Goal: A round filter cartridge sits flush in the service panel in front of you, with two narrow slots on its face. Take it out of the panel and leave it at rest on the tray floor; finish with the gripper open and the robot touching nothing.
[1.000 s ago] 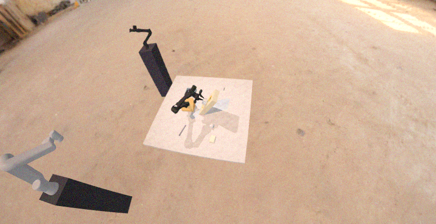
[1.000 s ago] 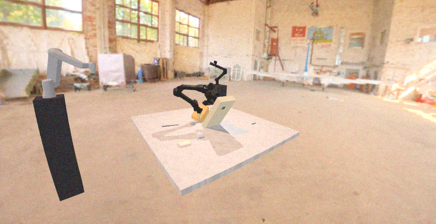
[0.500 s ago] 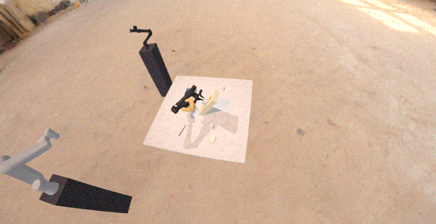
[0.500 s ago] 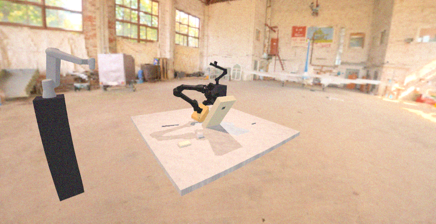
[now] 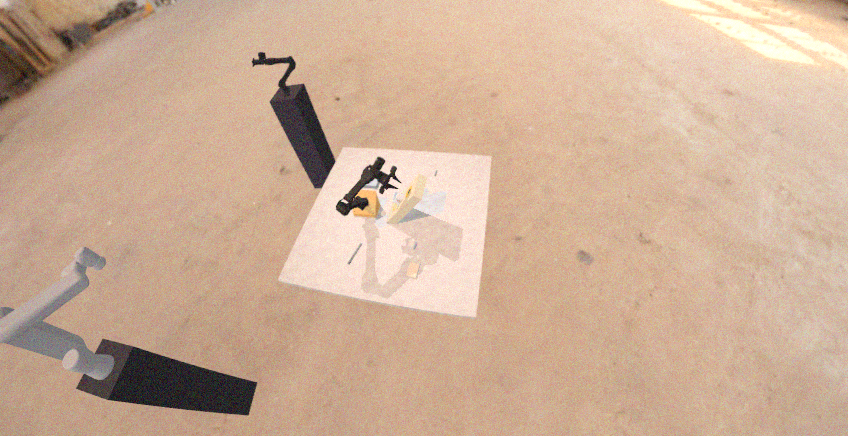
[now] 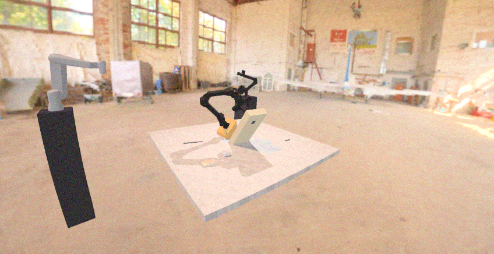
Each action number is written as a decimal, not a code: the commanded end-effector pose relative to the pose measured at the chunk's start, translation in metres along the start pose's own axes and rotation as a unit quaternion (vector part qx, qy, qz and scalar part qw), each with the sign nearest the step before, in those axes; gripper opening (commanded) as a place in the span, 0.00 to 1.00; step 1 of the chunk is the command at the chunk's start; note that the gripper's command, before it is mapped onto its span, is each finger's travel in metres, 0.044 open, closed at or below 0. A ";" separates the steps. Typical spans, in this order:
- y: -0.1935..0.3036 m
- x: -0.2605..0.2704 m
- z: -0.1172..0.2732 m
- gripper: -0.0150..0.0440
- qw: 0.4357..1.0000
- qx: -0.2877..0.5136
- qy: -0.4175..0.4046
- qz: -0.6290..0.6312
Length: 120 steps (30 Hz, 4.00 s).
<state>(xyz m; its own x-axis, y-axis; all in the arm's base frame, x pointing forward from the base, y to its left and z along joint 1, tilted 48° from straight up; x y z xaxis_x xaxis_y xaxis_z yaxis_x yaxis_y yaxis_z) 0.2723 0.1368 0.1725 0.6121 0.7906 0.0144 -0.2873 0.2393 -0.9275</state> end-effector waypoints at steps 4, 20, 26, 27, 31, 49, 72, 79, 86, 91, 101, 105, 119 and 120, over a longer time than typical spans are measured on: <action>-0.026 0.035 0.037 0.89 1.000 -0.003 -0.007 -0.009; 0.040 -0.047 -0.007 0.77 0.871 0.191 0.094 0.443; 0.040 -0.047 -0.007 0.77 0.871 0.191 0.094 0.443; 0.040 -0.048 -0.008 0.77 0.871 0.191 0.094 0.443; 0.042 -0.049 -0.014 0.77 0.871 0.191 0.093 0.443; 0.049 -0.058 -0.040 0.77 0.871 0.191 0.093 0.443; 0.051 -0.062 -0.050 0.55 0.872 0.190 0.093 0.441; 0.046 -0.055 -0.050 0.25 0.872 0.190 0.093 0.441; 0.035 -0.041 -0.047 0.25 0.872 0.189 0.092 0.442; 0.029 -0.028 -0.025 0.25 0.868 0.190 0.086 0.450; 0.015 -0.011 0.024 0.25 0.860 0.187 0.080 0.468; 0.013 -0.008 0.032 0.25 0.859 0.185 0.079 0.470; 0.067 0.032 0.023 0.25 0.870 0.190 0.088 0.447; 0.071 0.035 0.022 0.25 0.870 0.190 0.089 0.446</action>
<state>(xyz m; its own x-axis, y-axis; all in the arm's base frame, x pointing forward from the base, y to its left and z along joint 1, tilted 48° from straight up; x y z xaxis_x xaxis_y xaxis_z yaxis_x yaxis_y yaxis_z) 0.2540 0.1823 0.1302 0.0997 0.6591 -0.7454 -0.9101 -0.2425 -0.3361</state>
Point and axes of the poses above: the point midway between the two fingers, 35 mm back from their tips, its own z axis back along the fingers, its own x axis across the jaws, y = z × x, the point moved 3 cm from there along z, back along the fingers, and after that the axes turned 1 degree about z, right-handed, at the moved point
